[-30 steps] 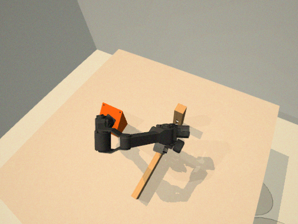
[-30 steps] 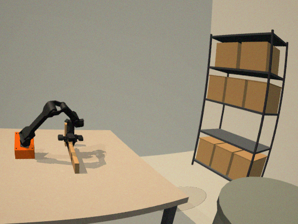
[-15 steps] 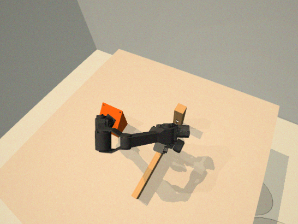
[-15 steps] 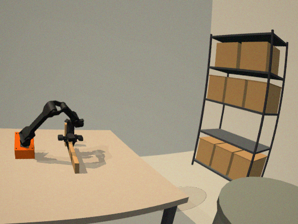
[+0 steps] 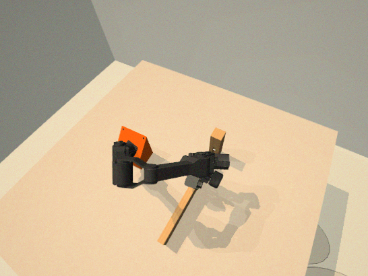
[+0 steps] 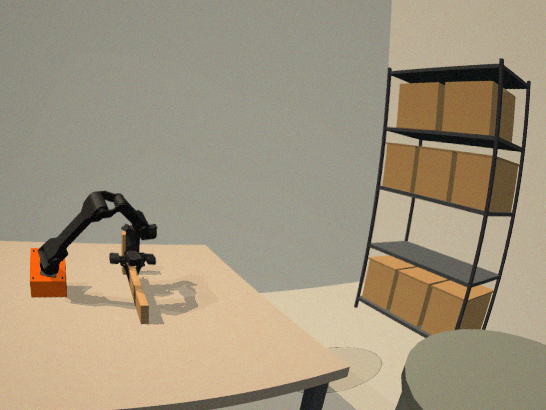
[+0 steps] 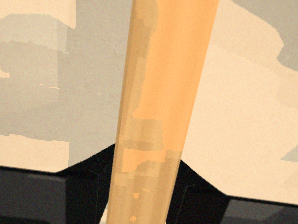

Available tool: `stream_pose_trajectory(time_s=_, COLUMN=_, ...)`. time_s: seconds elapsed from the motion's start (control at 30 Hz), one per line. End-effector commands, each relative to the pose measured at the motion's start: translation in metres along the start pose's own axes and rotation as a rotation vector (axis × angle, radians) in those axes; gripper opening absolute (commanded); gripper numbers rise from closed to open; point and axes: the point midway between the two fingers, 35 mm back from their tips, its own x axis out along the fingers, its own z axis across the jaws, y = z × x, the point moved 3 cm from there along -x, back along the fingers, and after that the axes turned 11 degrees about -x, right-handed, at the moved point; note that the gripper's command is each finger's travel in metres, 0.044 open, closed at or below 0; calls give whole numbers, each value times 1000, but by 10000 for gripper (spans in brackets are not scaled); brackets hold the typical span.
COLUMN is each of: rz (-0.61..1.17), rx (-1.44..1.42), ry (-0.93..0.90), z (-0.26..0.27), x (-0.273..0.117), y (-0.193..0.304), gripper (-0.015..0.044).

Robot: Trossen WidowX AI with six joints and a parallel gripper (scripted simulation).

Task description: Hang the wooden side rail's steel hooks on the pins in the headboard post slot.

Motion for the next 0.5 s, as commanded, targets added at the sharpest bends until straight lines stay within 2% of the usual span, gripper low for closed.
stream_pose_trajectory(time_s=0.0, rz=2, rx=-4, ry=-11, z=1, x=-4, y=4, gripper=0)
stream_pose_trajectory(time_s=0.47, rz=2, rx=-4, ry=-11, z=1, x=-3, y=5, gripper=0)
